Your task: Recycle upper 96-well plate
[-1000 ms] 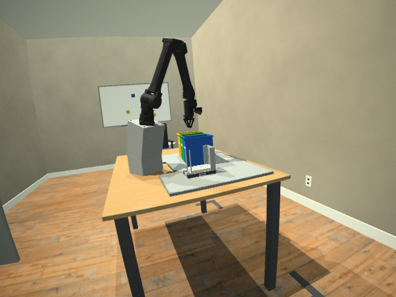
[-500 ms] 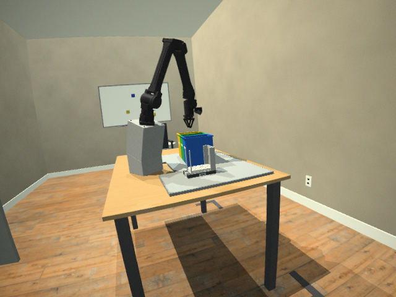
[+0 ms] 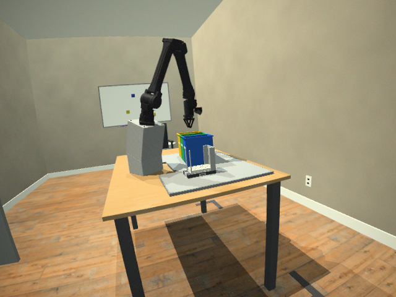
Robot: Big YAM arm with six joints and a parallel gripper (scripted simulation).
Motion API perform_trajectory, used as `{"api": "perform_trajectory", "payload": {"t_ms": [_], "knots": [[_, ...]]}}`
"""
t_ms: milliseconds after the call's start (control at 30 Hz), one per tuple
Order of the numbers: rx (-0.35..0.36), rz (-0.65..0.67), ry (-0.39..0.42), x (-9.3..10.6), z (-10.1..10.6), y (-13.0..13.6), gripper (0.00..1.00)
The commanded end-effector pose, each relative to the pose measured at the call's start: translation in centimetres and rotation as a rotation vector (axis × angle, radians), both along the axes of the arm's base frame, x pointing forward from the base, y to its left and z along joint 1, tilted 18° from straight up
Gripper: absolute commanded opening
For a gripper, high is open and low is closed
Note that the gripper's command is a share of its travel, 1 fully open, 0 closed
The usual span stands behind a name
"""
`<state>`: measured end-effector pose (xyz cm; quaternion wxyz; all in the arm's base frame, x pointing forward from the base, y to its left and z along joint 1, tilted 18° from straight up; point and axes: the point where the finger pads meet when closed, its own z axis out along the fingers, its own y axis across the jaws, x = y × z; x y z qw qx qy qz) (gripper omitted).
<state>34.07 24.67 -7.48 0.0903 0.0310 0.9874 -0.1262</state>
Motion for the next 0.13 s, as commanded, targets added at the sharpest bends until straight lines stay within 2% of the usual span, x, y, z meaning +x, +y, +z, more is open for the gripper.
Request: {"api": "perform_trajectory", "payload": {"t_ms": [0, 100], "knots": [[0.040, 0.009, -0.039, 0.82, 1.78, 2.21, 0.82], [0.040, 0.009, -0.039, 0.82, 1.78, 2.21, 0.82]]}}
